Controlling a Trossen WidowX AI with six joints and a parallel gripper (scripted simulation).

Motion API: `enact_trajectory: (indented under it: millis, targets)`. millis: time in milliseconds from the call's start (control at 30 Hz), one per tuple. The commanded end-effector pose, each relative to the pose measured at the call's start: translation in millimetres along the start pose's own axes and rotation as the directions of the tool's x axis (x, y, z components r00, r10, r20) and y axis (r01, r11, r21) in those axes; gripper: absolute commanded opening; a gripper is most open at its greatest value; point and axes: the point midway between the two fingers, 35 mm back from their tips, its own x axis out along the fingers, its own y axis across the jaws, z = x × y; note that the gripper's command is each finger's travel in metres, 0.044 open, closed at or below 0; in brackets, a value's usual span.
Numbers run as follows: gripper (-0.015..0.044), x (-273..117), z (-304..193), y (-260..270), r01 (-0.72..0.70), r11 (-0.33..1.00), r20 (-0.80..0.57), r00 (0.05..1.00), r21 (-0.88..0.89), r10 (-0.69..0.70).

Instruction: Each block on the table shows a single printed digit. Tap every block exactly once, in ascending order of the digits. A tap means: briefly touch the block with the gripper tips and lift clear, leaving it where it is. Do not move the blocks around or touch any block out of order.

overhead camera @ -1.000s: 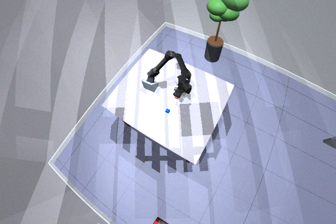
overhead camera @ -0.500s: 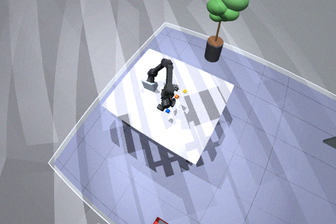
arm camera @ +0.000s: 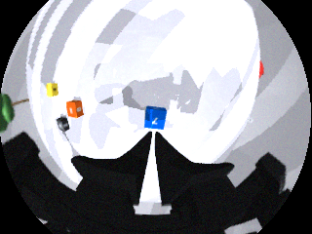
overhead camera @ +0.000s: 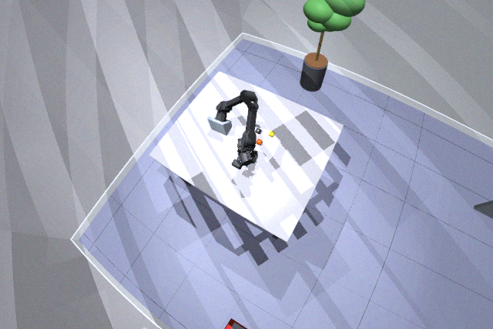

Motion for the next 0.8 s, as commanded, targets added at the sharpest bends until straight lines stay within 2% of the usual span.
enact_trajectory:
  millis: [0,500,767]
  targets:
    - [0.002,7.8,0.0,1.0,-0.005,1.0,0.005,1.0,0.005,0.005]
    - [0.002,31.5,-0.1,1.5,-0.006,1.0,0.005,1.0,0.005,0.006]
    - [0.002,26.3,0.8,0.5,0.0,1.0,0.005,1.0,-0.001,0.0]
